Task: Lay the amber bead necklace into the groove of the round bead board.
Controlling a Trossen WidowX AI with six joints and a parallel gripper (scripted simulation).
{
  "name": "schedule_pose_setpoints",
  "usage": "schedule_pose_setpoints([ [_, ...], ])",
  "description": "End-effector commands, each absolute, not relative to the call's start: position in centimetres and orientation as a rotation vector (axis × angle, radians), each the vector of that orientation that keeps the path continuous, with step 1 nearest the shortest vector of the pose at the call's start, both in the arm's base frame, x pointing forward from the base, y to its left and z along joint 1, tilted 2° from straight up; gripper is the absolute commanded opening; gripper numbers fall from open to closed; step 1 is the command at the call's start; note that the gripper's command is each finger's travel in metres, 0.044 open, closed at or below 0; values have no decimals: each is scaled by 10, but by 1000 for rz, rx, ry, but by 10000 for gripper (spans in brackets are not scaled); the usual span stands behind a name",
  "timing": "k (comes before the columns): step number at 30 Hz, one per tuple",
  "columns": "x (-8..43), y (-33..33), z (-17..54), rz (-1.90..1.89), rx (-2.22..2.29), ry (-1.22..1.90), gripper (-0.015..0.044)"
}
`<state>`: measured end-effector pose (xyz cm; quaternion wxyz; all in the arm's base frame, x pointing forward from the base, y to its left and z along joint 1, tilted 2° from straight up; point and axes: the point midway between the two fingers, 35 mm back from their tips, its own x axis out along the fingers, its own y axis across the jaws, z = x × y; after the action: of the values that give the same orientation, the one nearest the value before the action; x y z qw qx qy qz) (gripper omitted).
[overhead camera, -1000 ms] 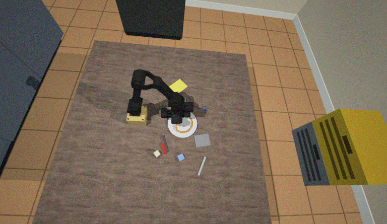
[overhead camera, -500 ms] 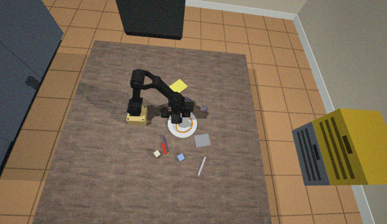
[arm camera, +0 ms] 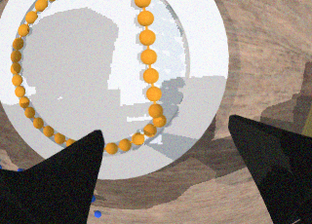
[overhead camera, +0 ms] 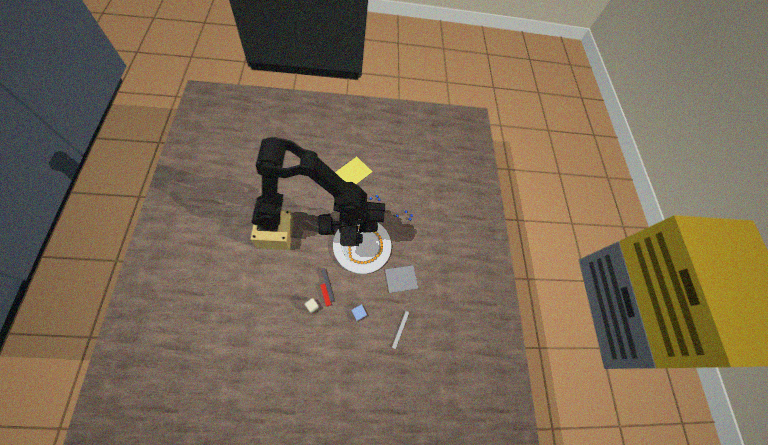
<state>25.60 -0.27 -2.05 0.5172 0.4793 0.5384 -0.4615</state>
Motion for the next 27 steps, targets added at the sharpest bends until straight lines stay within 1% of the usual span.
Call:
schedule_pose_setpoints([
  [1,261,-10,-1,-1043,1106,1308,282],
  [7,261,-11,-1,-1030,1092,1315,125],
  [11,261,-11,-13,-1030,1092,1315,120],
  [14,265,-11,-5,-1026,1100,1301,120],
  [27,263,-11,-25,-1028,1095,1310,120],
])
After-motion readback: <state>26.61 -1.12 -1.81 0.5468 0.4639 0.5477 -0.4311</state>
